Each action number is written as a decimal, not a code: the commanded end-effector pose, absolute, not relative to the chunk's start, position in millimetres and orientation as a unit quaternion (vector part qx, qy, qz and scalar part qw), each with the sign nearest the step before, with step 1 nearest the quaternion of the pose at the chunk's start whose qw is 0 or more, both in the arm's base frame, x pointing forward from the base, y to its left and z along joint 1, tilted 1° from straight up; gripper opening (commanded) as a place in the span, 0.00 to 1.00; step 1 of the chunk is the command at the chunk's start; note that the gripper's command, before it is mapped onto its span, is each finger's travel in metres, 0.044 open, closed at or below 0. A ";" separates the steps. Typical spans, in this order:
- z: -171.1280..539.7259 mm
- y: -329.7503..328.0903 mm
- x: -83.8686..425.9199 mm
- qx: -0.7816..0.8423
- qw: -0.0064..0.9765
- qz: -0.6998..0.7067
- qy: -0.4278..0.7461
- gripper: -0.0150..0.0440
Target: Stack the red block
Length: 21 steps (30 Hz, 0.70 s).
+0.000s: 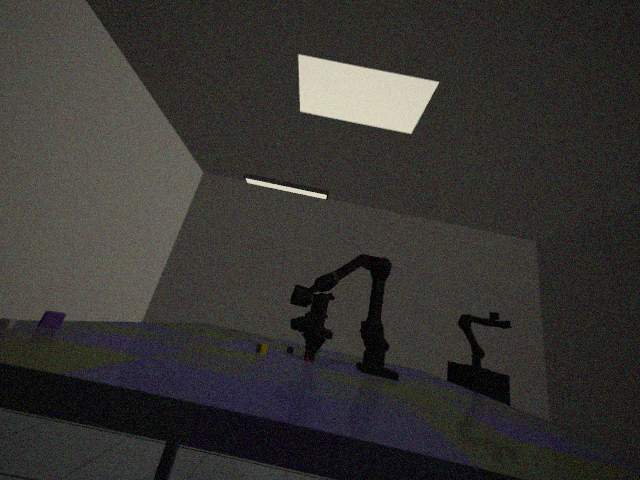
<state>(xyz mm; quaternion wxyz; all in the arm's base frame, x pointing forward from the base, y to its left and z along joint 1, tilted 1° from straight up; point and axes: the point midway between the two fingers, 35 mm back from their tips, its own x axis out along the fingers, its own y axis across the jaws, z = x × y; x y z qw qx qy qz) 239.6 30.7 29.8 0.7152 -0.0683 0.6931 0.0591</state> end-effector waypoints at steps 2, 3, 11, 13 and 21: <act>29.9 29.9 239.1 -0.072 0.714 0.059 0.694 0.38; 30.8 30.0 239.2 -0.072 0.714 0.059 0.694 0.33; 61.9 31.2 239.1 -0.072 0.714 0.059 0.694 0.25; 70.8 31.4 238.8 -0.072 0.714 0.059 0.694 0.25; 108.8 32.1 237.7 -0.072 0.714 0.059 0.694 0.25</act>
